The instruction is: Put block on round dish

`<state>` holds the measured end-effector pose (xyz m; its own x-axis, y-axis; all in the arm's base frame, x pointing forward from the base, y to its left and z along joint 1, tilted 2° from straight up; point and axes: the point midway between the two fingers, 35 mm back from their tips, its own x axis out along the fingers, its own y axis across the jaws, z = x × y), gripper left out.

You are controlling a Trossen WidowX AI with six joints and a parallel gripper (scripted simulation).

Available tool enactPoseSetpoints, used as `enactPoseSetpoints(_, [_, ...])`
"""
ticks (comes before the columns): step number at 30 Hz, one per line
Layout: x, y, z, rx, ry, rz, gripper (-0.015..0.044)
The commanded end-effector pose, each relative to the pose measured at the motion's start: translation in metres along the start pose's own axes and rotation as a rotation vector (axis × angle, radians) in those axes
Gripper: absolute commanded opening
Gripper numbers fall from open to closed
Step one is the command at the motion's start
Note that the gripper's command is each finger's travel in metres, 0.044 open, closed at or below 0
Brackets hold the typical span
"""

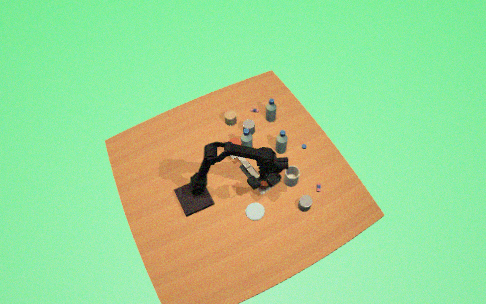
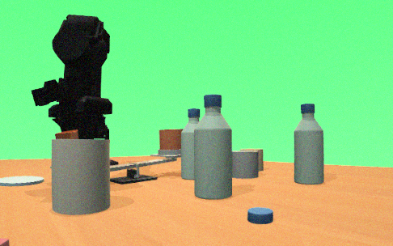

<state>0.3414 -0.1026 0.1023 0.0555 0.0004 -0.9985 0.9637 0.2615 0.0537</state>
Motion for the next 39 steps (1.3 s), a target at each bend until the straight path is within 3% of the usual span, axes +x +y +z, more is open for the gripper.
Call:
enactPoseSetpoints(1, [-0.010, 0.003, 0.003, 0.004, -0.010, 0.011, 0.0000])
enactPoseSetpoints(39, [-0.059, 0.004, 0.003, 0.004, -0.011, 0.011, 0.0000])
